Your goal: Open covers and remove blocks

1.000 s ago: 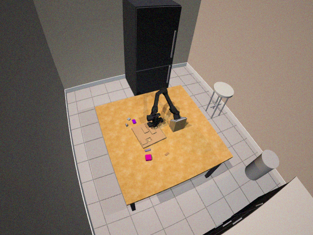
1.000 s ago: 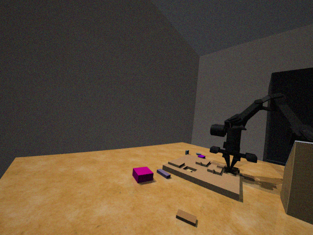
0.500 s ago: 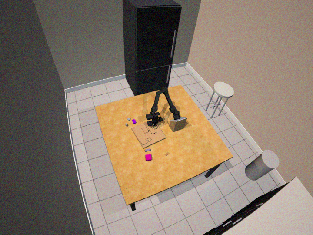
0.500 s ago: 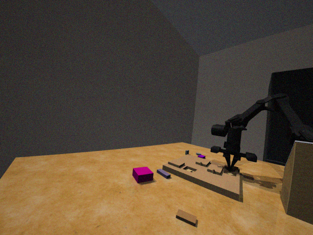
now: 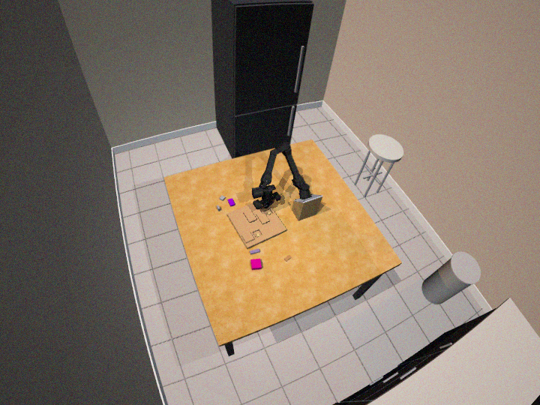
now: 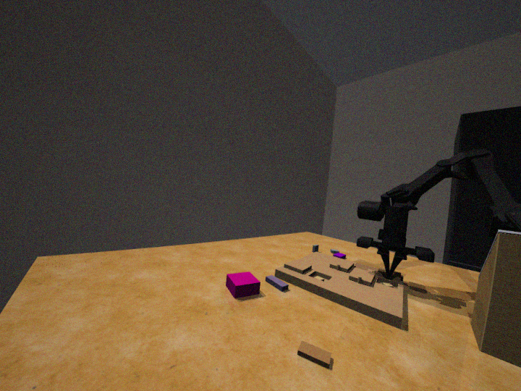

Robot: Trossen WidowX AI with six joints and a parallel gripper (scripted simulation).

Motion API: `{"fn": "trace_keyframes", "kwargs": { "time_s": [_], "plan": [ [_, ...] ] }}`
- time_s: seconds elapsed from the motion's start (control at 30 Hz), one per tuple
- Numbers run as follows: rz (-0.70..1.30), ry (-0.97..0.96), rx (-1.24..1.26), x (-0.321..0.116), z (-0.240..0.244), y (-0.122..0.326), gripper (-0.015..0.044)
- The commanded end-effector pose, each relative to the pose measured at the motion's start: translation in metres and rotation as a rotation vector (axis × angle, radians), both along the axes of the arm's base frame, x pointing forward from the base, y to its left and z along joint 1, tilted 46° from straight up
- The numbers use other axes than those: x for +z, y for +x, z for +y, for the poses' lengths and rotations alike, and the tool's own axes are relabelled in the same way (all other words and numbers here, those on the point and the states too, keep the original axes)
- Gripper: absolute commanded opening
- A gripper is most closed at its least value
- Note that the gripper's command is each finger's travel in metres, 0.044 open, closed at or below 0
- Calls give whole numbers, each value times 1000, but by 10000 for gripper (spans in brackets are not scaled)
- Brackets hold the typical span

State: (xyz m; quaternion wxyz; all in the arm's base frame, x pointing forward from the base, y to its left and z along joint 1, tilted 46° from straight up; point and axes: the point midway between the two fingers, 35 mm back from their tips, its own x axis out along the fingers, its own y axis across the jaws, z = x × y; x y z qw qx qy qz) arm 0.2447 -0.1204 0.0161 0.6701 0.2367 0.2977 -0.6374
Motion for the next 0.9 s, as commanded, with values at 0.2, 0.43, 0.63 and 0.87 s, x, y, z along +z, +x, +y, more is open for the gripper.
{"fn": "trace_keyframes", "kwargs": {
  "time_s": [0.2,0.43,0.63,0.87],
  "plan": [
    [-12,-3,-3,11,7,3,0],
    [-12,-2,-3,18,13,3,0],
    [-11,-2,-3,24,18,3,0],
    [-11,-3,-3,31,23,3,0]
  ]
}}
